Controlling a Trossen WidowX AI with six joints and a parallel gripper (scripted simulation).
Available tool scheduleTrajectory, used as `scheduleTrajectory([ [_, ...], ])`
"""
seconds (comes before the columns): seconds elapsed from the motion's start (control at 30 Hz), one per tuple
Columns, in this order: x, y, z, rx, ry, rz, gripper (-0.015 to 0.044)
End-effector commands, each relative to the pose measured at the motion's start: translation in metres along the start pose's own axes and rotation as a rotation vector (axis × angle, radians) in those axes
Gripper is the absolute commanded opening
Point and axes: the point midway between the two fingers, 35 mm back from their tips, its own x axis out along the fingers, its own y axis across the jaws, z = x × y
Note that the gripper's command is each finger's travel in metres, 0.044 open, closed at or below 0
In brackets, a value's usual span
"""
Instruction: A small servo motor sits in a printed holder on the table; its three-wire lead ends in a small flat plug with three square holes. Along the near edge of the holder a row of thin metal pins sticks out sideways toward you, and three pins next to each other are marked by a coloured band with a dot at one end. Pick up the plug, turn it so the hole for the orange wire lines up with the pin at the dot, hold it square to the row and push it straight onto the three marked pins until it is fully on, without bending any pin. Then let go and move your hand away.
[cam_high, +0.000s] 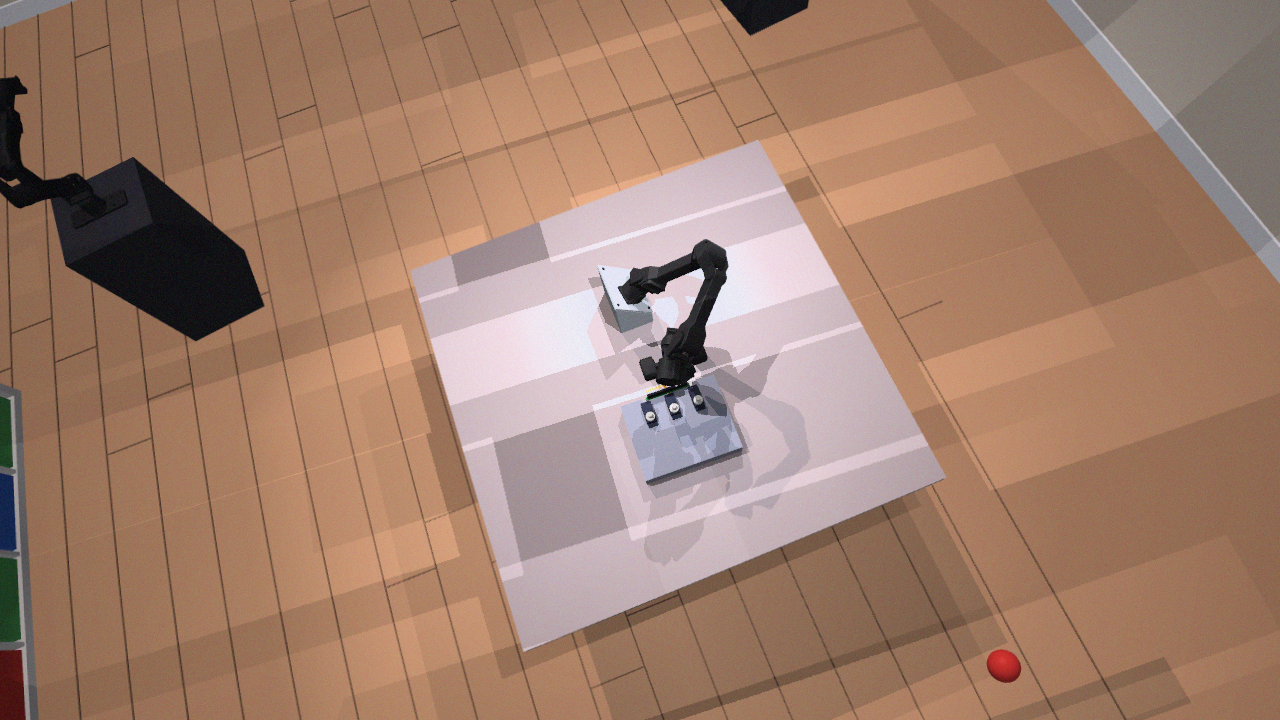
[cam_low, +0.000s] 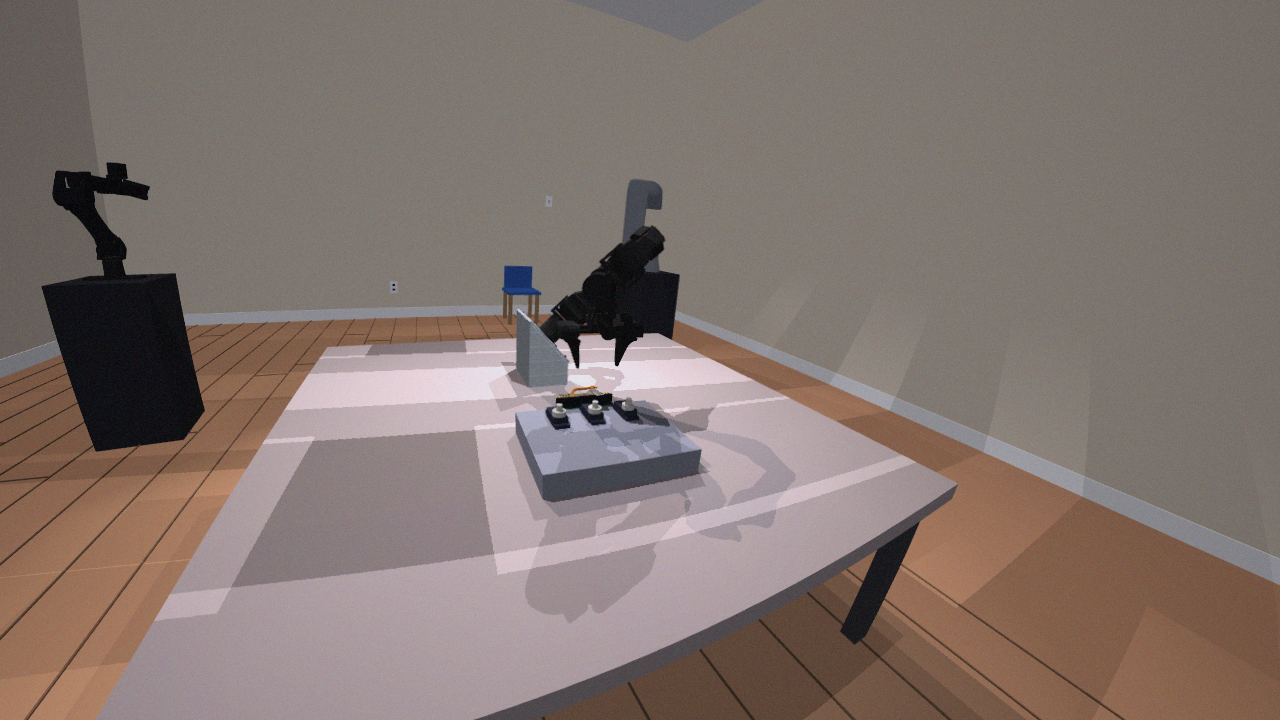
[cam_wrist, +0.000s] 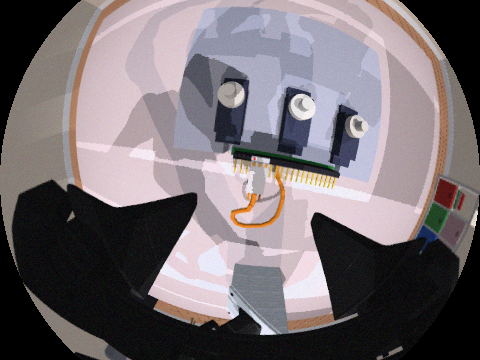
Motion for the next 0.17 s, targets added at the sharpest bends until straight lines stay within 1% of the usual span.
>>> scheduleTrajectory([
  [0.0,-0.0007,-0.0002,0.0,-0.004,0.001,-0.003,0.044],
  [0.13,-0.0007,-0.0002,0.0,-0.004,0.001,-0.003,0.044],
])
